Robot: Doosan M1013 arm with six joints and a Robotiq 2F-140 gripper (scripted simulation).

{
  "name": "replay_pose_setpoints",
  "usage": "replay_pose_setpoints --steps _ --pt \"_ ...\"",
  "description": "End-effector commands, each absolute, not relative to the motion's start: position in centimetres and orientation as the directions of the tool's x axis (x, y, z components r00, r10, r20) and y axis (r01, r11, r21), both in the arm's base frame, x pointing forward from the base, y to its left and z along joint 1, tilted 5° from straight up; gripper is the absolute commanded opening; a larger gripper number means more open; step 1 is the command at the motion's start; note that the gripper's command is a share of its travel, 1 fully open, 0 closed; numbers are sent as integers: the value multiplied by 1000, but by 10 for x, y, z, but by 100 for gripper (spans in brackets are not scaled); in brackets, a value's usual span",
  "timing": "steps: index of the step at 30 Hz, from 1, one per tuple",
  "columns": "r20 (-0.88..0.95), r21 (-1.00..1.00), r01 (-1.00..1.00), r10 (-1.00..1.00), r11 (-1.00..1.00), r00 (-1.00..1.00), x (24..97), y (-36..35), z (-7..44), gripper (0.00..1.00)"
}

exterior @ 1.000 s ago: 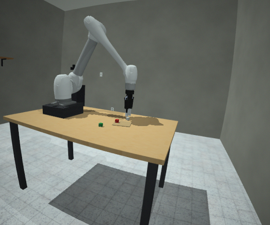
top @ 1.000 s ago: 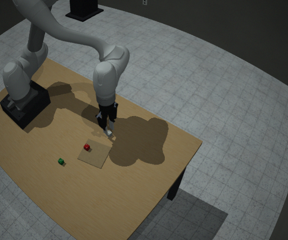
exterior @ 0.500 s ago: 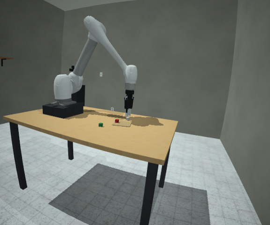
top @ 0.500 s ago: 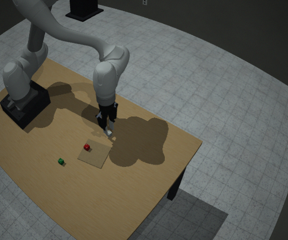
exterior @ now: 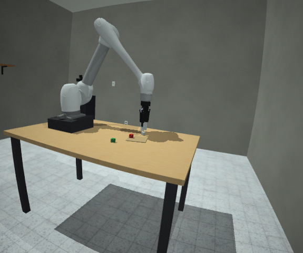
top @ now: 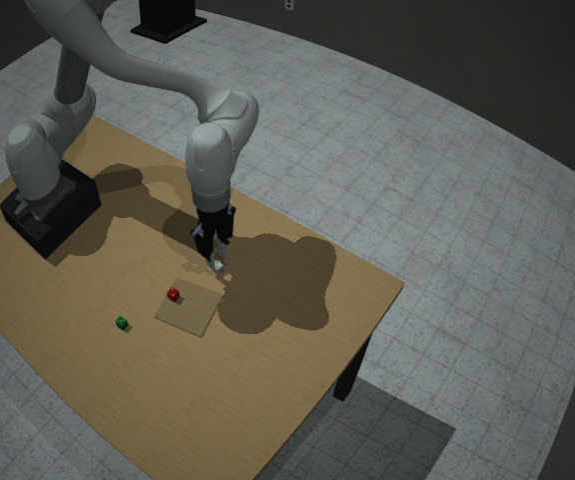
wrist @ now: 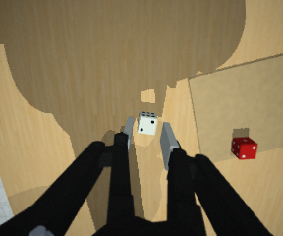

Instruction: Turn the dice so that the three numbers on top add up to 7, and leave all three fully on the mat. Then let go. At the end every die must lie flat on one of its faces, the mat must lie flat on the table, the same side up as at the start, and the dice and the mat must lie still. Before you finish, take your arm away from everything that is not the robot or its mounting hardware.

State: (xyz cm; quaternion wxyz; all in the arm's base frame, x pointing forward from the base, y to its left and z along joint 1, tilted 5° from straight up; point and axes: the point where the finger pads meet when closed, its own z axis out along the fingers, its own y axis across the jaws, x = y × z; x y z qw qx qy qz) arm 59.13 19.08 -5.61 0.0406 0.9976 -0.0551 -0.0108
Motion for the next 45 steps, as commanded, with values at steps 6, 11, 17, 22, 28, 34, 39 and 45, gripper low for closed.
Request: replay_pose_setpoints --steps 6,11,17,22,28,34,39,45 --pt "-15 82 -109 -111 -991 994 592 190 -59 25" --pt "-15 82 -109 -111 -991 994 592 190 -62 25" --pt "-15 82 -109 -111 -991 994 592 189 -71 25" --pt "-15 82 -109 -111 -991 994 592 188 -77 25" --pt "-15 82 -109 -111 -991 994 592 188 -87 25" --pt "-15 82 -109 -111 -991 994 591 187 -90 25" --pt "-15 82 -109 -111 -991 994 591 187 -90 25" --pt "-15 82 -109 -111 -991 994 591 187 -90 25"
